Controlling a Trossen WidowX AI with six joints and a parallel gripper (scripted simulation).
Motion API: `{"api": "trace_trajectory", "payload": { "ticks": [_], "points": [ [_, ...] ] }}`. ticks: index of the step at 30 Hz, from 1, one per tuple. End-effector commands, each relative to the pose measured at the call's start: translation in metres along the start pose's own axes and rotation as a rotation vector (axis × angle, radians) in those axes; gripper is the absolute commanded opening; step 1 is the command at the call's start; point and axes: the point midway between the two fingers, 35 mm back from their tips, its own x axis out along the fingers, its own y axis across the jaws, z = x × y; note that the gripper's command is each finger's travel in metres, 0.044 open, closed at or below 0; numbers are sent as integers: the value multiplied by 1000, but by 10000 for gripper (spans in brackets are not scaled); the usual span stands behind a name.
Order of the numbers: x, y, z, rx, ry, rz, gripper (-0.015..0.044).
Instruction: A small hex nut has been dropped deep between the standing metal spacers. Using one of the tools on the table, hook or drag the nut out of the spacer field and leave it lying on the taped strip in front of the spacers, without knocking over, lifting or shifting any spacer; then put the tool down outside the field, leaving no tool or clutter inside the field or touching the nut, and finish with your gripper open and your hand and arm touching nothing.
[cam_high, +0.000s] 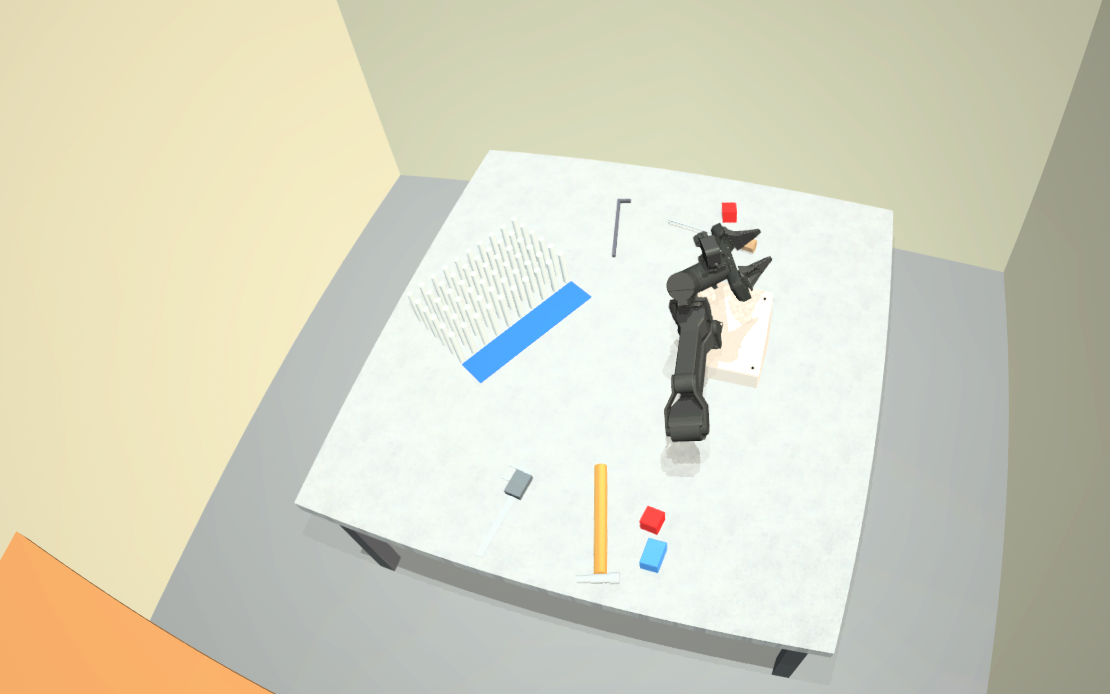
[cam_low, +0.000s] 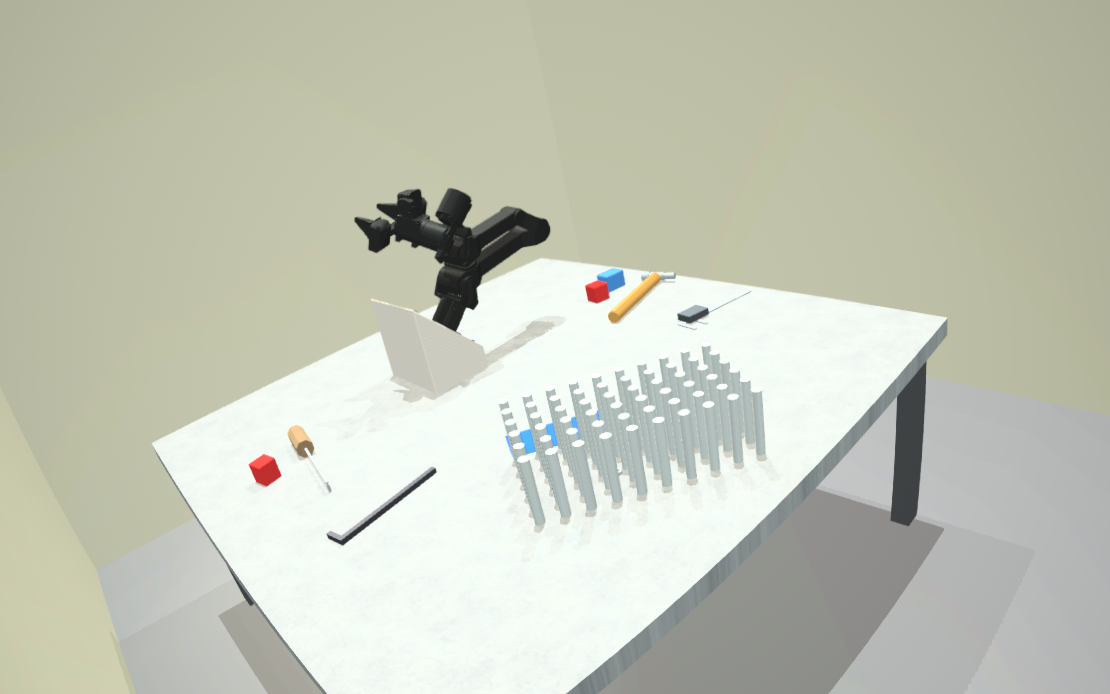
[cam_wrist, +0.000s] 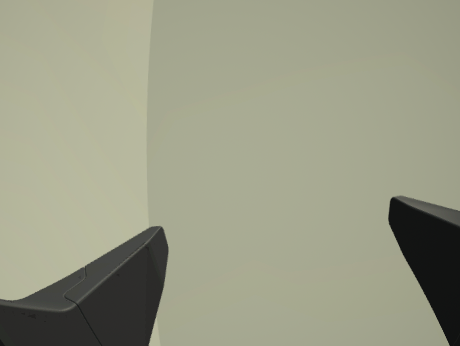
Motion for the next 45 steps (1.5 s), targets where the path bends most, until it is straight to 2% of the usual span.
{"api": "trace_trajectory", "payload": {
  "ticks": [1, 5, 10, 20, 29, 38, 40, 45],
  "points": [
    [0, 2, 2, 2, -7, 9, 426],
    [-13, 38, 33, 42, -137, 193, 440],
    [-51, 92, 73, 98, -299, 494, 440],
    [-180, 178, 115, 155, -483, 1156, 440],
    [-314, 208, 94, 82, -454, 1708, 440],
    [-451, 190, 35, -121, -279, 2280, 440],
    [-468, 183, 24, -167, -238, 2354, 440],
    [-470, 182, 22, -173, -233, 2363, 440]
  ]
}}
